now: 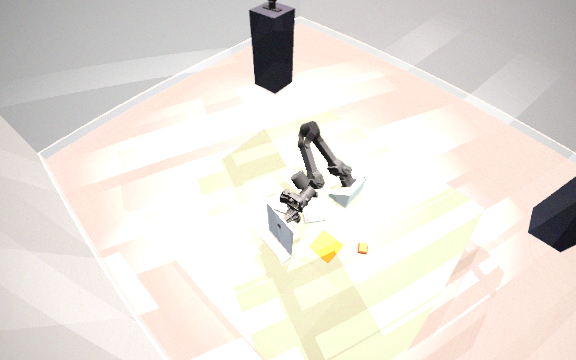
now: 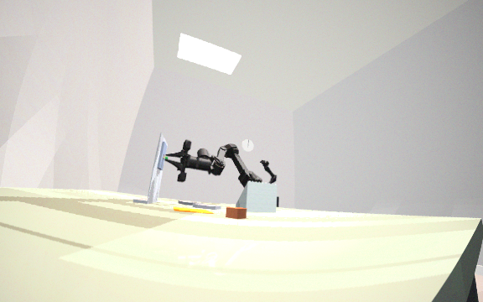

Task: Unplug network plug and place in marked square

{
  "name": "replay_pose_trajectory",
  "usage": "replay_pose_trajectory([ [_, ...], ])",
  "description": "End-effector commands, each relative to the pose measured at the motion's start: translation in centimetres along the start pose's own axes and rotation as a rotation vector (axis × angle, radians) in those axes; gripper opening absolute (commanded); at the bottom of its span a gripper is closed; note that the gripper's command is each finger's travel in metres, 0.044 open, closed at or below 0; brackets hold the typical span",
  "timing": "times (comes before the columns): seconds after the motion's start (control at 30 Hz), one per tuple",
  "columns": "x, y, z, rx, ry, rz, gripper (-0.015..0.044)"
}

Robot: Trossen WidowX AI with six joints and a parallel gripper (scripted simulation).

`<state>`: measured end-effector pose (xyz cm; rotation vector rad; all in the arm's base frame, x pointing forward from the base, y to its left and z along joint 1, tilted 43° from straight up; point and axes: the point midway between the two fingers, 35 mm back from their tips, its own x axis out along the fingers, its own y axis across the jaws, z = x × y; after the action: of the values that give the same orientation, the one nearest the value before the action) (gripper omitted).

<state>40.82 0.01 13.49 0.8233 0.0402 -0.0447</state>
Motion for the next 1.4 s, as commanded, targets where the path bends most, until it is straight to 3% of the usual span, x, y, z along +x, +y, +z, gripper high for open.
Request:
replay_pose_trajectory([
  [0.0,0.1,-0.1,-0.1,-0.004,0.006,-0.001,0.0051],
  [0.27,0.1,-0.1,-0.1,-0.004,0.006,-0.001,0.0000],
  [1.37,-1.6,-0.1,-0.5,-0.004,0.007,-0.002,0.0000],
])
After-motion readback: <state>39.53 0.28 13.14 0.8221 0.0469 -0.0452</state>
